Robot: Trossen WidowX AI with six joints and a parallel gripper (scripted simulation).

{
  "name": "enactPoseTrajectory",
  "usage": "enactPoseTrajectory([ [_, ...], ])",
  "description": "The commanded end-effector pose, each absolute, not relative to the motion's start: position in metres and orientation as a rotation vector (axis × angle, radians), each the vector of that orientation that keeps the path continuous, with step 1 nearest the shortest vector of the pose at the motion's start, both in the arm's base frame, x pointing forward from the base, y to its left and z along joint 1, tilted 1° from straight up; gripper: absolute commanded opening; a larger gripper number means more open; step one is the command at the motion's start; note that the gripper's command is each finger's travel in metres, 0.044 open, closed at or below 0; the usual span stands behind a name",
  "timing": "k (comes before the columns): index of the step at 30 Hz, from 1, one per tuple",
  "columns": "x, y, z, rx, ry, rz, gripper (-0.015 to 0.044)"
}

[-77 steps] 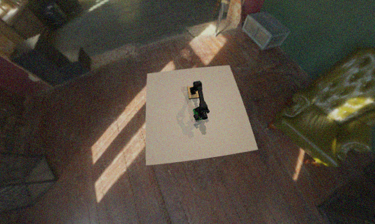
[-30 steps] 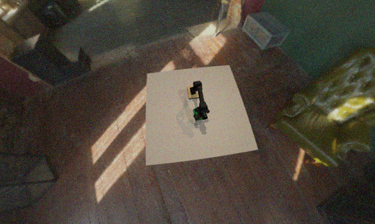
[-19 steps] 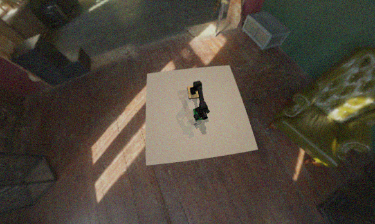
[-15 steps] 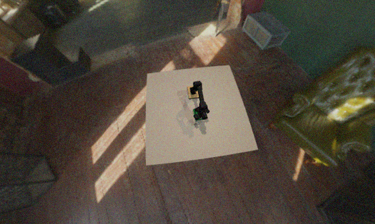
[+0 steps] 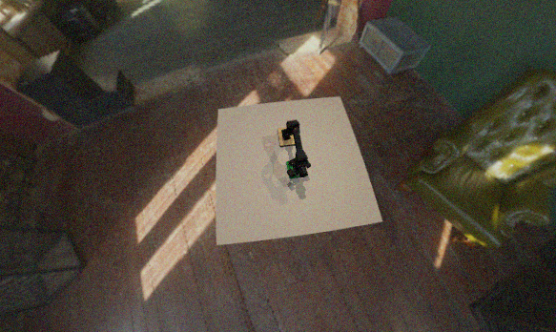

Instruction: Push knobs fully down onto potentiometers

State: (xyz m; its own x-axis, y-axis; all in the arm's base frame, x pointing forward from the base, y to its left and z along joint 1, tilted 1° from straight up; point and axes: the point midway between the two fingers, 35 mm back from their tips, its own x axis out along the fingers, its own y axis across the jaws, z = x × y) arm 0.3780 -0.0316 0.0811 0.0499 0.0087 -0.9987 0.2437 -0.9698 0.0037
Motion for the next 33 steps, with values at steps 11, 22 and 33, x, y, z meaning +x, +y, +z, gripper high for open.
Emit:
enactPoseTrajectory([
  [11, 0.379, -0.032, 0.065, 2.127, 0.258, -2.061, 0.0000],
  [22, 0.380, -0.032, 0.074, 2.127, 0.258, -2.061, 0.0000],
  [33, 0.379, -0.032, 0.092, 2.127, 0.258, -2.061, 0.0000],
])
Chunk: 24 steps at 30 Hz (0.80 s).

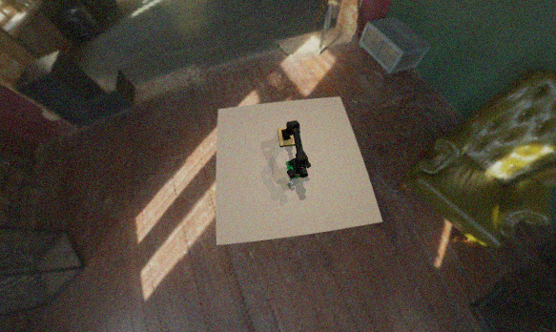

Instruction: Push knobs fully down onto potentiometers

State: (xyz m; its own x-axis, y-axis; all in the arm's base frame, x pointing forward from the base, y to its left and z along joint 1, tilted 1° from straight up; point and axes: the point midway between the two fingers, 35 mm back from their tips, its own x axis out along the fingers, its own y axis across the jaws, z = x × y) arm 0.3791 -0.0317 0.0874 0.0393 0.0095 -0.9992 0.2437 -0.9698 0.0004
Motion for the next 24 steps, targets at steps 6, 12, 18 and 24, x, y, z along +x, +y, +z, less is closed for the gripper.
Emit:
enactPoseTrajectory([
  [6, 0.379, -0.032, 0.101, 2.127, 0.258, -2.061, 0.0000],
  [12, 0.377, -0.032, 0.097, 2.120, 0.267, -2.068, 0.0079],
  [18, 0.375, -0.032, 0.098, 2.120, 0.267, -2.068, 0.0236],
  [24, 0.311, -0.032, 0.121, 2.118, 0.265, -2.071, 0.0394],
])
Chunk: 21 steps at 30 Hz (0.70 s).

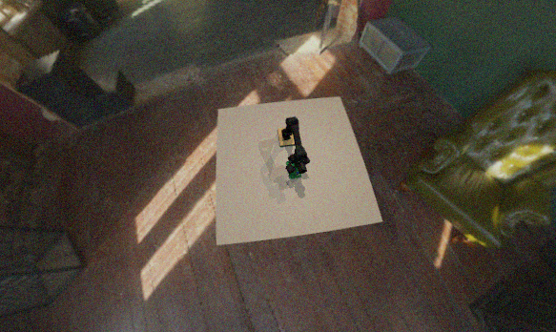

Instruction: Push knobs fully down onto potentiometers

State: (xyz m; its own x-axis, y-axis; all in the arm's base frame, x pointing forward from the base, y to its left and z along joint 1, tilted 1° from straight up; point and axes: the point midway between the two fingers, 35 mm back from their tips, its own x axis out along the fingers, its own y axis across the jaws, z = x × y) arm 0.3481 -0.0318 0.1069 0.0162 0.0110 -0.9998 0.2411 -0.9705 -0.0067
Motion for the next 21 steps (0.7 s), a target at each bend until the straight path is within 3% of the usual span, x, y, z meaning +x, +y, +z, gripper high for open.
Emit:
enactPoseTrajectory([
  [1, 0.298, -0.032, 0.123, 2.117, 0.264, -2.071, 0.0420],
  [2, 0.286, -0.032, 0.125, 2.117, 0.264, -2.072, 0.0440],
  [10, 0.189, -0.026, 0.119, 2.113, 0.261, -2.077, 0.0440],
  [21, 0.181, -0.025, 0.117, 2.113, 0.261, -2.077, 0.0440],
])
